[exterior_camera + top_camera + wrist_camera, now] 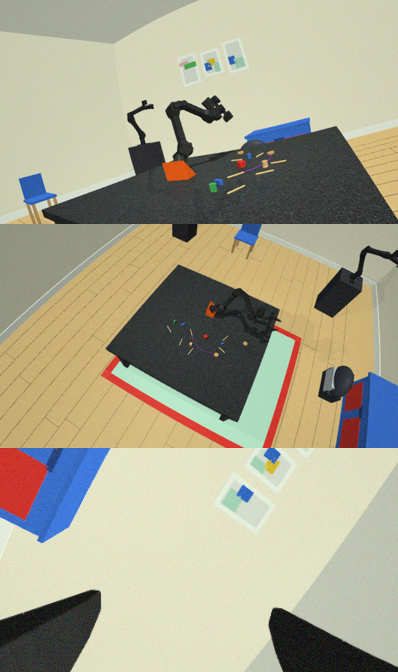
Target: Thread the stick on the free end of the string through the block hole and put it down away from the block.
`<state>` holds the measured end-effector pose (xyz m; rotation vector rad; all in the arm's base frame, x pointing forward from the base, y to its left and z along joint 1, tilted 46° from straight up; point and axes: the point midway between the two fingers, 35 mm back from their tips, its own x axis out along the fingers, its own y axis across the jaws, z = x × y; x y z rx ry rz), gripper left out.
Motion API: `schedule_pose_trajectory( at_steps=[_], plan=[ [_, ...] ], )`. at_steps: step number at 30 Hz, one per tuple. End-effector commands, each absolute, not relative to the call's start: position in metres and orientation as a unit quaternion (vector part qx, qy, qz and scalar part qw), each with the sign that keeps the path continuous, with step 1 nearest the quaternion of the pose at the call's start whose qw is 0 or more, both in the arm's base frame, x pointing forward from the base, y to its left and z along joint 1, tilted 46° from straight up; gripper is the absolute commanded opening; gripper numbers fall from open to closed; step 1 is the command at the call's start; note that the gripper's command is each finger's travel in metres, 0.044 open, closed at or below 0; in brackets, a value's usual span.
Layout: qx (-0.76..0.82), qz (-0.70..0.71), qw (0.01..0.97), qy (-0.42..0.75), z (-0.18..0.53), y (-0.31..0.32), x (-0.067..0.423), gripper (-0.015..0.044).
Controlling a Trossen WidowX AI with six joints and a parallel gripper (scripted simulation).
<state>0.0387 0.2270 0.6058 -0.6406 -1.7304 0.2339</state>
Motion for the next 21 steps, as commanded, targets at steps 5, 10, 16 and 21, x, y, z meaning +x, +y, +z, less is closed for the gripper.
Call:
schedule_pose_trajectory(
  at_steps=[5, 10, 16, 21],
  plan=[
    [-0.312, 0.114, 0.594, -0.733, 0.596, 0.243, 0.053, 0.044],
    [-0.424, 0.161, 0.579, -0.678, 0.555, 0.288, 0.107, 0.044],
    [-0.532, 0.234, 0.562, -0.589, 0.491, 0.321, 0.176, 0.044],
    [-0.599, 0.301, 0.547, -0.5, 0.43, 0.329, 0.231, 0.044]
  ],
)
